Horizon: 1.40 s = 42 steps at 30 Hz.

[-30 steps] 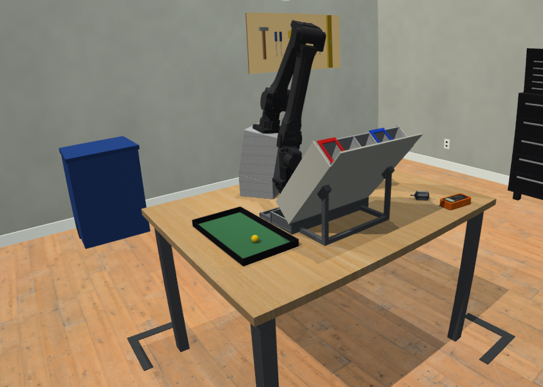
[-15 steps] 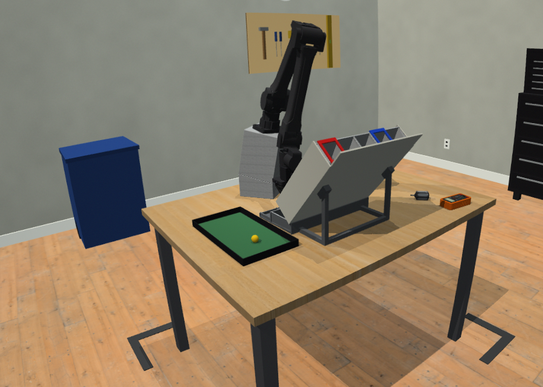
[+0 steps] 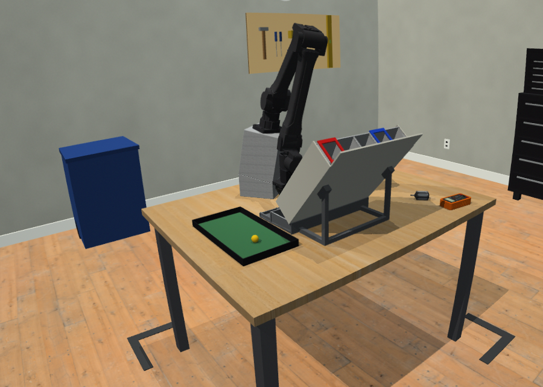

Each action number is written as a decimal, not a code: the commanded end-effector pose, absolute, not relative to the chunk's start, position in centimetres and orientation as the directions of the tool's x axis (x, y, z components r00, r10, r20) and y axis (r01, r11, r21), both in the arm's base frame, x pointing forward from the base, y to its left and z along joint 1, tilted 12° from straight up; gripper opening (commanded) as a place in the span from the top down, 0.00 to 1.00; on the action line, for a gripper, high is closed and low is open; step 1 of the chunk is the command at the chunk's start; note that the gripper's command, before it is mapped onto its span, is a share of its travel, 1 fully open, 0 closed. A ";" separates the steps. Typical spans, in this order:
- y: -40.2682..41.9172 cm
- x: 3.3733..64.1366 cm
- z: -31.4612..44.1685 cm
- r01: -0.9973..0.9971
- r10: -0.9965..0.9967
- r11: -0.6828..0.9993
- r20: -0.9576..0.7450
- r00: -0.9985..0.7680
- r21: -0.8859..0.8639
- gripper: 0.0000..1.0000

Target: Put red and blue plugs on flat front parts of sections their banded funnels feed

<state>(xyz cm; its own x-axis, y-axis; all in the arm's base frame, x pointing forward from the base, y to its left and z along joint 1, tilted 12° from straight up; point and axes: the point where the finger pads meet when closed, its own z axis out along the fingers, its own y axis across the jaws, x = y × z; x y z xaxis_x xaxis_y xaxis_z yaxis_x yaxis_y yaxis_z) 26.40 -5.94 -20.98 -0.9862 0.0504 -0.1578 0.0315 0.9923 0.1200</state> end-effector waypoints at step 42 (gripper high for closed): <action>-5.8 26.8 -21.3 0.034 0.053 0.993 -0.170 -0.984 0.115 1.00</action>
